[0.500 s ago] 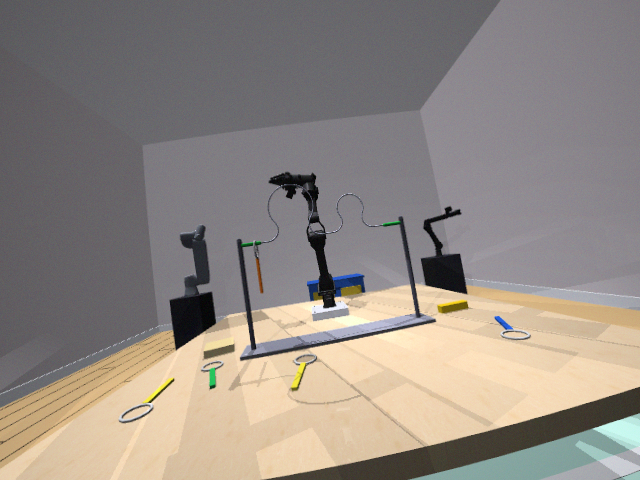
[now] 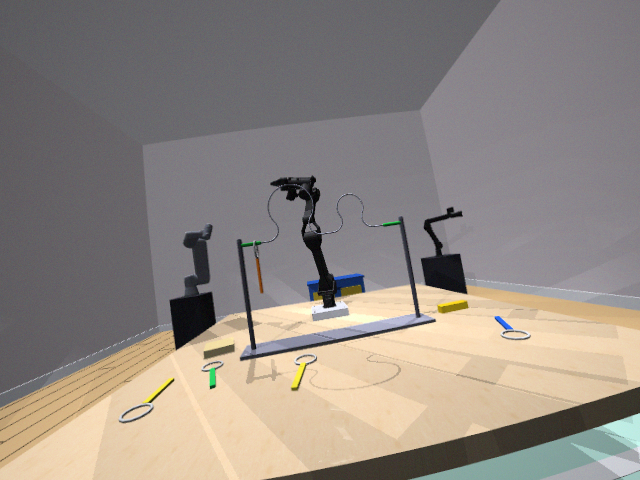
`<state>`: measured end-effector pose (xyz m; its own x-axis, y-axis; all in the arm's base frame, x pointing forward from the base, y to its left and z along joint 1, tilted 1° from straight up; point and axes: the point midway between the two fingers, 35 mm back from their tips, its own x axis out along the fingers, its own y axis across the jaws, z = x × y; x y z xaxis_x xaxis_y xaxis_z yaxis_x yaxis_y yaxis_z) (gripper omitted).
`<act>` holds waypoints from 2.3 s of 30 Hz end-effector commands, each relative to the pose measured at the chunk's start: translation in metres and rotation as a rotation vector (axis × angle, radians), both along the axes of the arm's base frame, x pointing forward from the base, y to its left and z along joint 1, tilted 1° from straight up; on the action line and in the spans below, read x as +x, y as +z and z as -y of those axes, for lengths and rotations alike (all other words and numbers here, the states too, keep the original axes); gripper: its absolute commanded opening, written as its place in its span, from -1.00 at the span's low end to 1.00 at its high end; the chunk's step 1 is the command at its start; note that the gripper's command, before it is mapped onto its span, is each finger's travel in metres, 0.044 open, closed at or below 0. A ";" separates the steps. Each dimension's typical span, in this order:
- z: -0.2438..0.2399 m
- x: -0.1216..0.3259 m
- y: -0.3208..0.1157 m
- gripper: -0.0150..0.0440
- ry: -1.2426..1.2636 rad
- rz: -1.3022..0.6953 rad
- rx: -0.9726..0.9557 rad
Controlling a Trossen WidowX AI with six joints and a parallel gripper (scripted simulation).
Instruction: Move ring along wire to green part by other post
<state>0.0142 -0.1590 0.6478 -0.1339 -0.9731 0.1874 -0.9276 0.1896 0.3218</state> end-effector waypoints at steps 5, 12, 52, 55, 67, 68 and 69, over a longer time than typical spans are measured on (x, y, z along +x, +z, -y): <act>-0.014 -0.049 0.008 0.05 -0.154 0.126 -0.093; -0.036 -0.087 0.015 0.05 -0.302 0.210 -0.196; -0.282 -0.102 0.028 0.05 -1.063 0.202 -1.068; -0.298 -0.086 0.027 0.05 -1.108 0.159 -1.141; -0.342 -0.004 0.018 0.05 -1.258 -0.071 -1.410; -0.344 0.004 0.017 0.05 -1.268 -0.094 -1.430; -0.346 0.012 0.016 0.05 -1.278 -0.118 -1.451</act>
